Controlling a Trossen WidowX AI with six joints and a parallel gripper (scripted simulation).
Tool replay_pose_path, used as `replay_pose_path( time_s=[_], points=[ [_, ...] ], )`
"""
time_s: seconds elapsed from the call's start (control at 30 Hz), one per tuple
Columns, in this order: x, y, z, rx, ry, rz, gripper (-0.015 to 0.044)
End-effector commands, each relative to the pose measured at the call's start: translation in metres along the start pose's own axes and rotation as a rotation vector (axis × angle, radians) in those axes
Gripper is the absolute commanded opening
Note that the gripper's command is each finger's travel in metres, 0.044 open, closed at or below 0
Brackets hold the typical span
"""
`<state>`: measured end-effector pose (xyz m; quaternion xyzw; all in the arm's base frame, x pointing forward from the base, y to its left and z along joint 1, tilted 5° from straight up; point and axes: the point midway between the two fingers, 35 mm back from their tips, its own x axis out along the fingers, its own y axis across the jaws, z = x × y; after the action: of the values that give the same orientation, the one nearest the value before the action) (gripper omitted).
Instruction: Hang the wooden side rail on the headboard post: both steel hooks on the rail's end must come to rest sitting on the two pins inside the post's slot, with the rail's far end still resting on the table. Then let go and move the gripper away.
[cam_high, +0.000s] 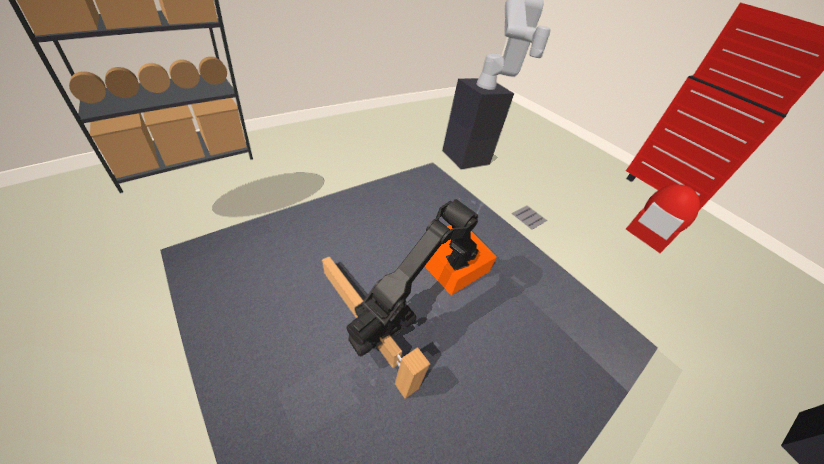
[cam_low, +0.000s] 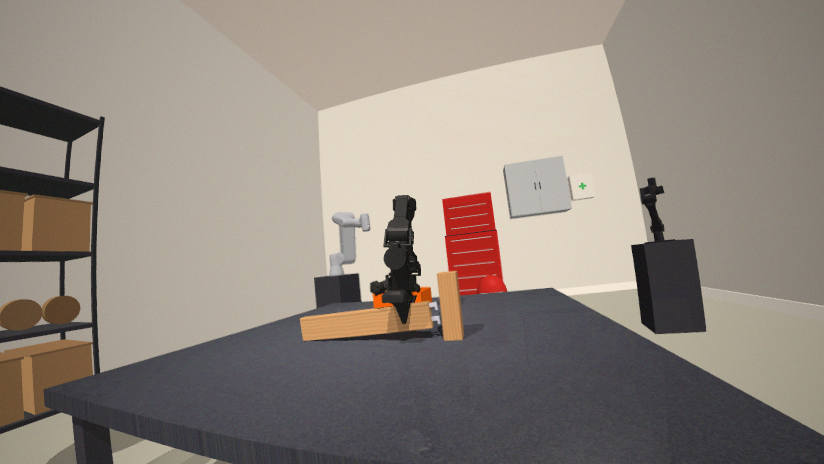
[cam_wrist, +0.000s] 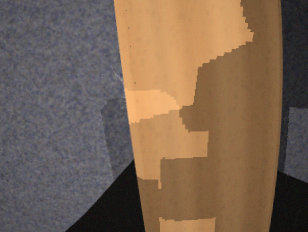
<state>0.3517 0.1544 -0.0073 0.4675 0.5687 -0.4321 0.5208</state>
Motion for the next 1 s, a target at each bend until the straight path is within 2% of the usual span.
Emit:
replay_pose_path(
  time_s=[0.0, 0.97],
  points=[
    [-0.0038, 0.0026, -0.0011, 0.003, 0.001, 0.008, 0.0],
    [-0.0046, 0.0053, -0.004, 0.003, 0.001, 0.008, 0.0]
  ],
)
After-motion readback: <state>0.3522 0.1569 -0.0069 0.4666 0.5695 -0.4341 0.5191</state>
